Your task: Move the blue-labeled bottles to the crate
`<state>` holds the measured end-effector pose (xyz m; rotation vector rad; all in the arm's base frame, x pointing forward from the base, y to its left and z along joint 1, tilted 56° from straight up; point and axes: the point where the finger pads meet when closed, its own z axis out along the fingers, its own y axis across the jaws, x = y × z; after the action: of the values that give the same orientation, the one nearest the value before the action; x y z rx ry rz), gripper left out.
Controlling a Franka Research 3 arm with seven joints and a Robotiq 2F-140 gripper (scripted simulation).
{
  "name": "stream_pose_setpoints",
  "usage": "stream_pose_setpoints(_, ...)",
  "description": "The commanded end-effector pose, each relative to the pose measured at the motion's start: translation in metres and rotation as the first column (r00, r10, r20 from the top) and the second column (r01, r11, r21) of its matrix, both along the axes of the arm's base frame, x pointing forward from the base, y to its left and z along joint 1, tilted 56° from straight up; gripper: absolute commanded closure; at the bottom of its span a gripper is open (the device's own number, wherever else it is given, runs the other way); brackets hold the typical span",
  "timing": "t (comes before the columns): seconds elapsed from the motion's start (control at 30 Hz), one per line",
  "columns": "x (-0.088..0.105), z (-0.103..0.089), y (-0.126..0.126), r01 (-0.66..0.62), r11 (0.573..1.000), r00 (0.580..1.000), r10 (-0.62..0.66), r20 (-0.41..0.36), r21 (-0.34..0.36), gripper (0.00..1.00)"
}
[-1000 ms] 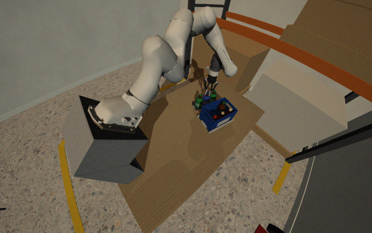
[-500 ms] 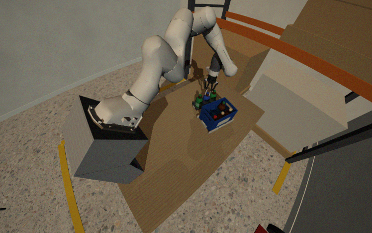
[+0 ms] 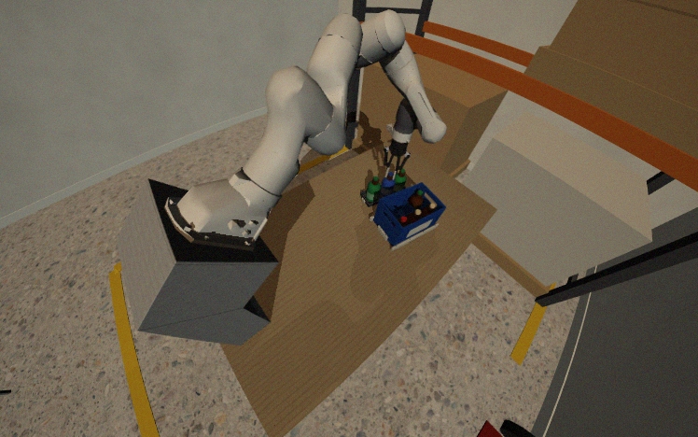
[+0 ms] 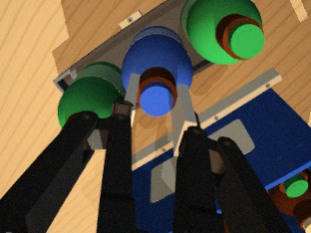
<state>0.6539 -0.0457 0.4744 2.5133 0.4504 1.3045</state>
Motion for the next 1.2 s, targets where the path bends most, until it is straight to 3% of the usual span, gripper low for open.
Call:
stream_pose_setpoints(0.0,-0.003,0.001,0.002,-0.005,1.0,1.0,0.005,-0.003,-0.002,1.0)
stream_pose_setpoints(1.17,-0.029,0.017,0.004,-0.005,1.0,1.0,0.005,-0.003,-0.002,1.0)
